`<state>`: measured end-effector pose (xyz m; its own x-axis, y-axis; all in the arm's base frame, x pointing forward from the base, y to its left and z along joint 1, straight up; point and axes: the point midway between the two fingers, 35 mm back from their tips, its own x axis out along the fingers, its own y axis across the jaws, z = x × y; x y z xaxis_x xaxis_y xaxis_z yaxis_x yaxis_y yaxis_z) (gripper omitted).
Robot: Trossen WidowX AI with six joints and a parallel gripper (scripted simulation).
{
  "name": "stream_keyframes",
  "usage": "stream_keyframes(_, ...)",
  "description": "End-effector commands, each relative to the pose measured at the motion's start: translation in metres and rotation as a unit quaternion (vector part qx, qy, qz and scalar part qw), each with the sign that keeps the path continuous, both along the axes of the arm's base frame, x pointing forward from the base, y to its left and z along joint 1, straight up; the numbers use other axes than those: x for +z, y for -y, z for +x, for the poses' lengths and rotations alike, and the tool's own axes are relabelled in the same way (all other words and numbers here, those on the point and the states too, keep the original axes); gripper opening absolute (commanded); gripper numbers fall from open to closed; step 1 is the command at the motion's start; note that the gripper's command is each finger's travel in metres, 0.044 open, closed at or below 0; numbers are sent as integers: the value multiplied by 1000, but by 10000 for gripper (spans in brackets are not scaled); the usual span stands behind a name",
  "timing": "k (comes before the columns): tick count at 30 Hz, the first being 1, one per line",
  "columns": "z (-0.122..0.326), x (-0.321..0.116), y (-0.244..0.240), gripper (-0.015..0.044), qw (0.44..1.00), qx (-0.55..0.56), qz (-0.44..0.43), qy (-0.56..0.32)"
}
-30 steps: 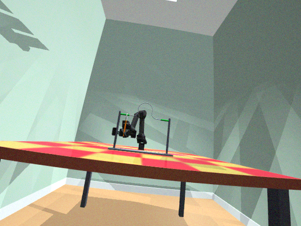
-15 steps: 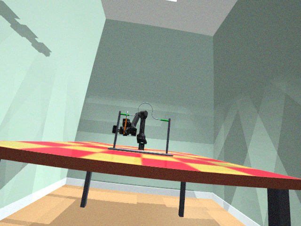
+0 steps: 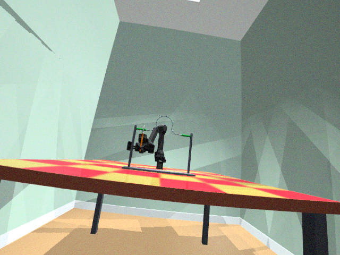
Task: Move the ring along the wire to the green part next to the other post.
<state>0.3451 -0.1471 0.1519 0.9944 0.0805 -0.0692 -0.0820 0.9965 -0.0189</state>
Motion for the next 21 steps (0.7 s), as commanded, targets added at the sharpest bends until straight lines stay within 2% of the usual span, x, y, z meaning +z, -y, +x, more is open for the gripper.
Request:
stream_keyframes(1,0,0,0,-150,1000,-1,1,-1)
stream_keyframes(21,-1,-1,-18,-150,1000,-1,3,0)
